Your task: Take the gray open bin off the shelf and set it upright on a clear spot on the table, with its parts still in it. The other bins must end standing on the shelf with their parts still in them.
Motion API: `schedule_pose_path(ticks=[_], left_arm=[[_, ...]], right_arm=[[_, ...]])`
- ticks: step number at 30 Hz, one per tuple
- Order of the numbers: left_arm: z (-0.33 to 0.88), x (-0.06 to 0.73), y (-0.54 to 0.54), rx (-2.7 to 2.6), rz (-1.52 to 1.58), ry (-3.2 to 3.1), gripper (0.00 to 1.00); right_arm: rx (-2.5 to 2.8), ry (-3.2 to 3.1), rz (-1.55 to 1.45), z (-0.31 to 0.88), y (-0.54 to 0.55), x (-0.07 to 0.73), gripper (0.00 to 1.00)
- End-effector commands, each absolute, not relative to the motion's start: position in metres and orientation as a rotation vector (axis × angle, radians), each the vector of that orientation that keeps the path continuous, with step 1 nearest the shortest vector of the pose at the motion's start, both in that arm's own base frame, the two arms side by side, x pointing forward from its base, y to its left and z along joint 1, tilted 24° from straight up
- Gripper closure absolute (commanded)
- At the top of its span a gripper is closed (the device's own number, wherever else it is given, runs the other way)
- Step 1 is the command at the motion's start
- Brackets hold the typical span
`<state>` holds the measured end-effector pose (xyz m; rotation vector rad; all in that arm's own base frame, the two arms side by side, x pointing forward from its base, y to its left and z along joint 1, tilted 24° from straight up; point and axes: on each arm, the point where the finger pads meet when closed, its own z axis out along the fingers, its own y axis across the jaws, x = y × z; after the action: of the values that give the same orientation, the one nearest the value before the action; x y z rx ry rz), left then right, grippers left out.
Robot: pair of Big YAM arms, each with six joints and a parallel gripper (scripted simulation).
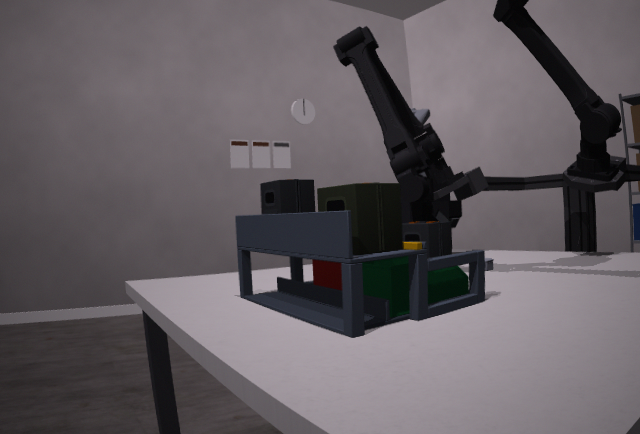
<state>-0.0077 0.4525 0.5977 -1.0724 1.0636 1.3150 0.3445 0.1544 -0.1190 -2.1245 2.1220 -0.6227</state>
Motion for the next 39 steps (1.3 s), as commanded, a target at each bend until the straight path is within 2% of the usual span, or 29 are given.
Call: schedule_pose_path(ticks=[1, 38, 39], left_arm=[[0.61, -0.013, 0.446, -1.057, 1.334, 1.025, 0.0], [0.61, -0.013, 0.446, -1.057, 1.334, 1.025, 0.0], [0.61, -0.013, 0.446, -1.057, 1.334, 1.025, 0.0]], right_arm=[[-2.046, 2.111, -0.627, -0.121, 0.166, 0.377, 1.0], [-2.049, 2.119, -0.63, -0.123, 0.163, 0.375, 1.0], [-2.134, 2.145, -0.62, -0.128, 0.147, 0.344, 0.1]])
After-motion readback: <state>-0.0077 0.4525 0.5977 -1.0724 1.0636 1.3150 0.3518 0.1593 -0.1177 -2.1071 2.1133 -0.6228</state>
